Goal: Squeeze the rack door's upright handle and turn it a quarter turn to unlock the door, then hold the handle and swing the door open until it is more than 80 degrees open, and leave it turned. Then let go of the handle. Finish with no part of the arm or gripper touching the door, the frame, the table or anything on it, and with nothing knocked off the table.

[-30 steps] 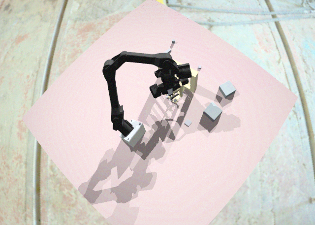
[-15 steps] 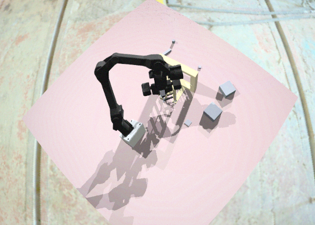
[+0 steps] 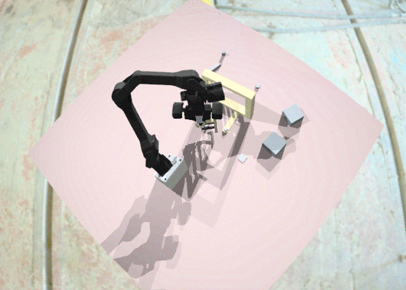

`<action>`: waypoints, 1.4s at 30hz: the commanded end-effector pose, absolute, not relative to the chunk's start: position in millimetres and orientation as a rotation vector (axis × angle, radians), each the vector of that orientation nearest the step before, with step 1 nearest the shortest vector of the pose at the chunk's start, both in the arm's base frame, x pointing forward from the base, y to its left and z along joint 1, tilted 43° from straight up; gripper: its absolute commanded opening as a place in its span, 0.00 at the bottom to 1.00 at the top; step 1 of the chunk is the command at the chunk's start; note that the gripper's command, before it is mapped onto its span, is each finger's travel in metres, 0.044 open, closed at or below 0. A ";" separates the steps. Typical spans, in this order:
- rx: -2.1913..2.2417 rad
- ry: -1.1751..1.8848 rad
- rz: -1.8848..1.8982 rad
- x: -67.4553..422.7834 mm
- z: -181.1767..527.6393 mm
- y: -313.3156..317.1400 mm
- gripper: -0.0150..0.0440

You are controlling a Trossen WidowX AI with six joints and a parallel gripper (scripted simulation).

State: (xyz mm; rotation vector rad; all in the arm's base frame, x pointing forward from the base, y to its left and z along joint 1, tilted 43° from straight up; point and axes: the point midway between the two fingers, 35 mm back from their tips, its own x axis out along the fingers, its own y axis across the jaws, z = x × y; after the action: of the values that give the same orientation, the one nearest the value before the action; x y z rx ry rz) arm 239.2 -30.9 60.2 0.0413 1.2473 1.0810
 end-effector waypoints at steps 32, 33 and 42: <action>0.463 1.507 0.717 217.3 116.9 28.2 0.29; 0.474 1.512 0.706 217.3 118.4 29.8 0.29; 0.555 1.555 0.628 217.8 130.2 42.6 0.29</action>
State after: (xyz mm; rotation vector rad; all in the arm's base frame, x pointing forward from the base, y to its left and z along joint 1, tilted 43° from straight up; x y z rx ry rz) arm 217.0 38.1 125.9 0.5136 1.5420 0.6598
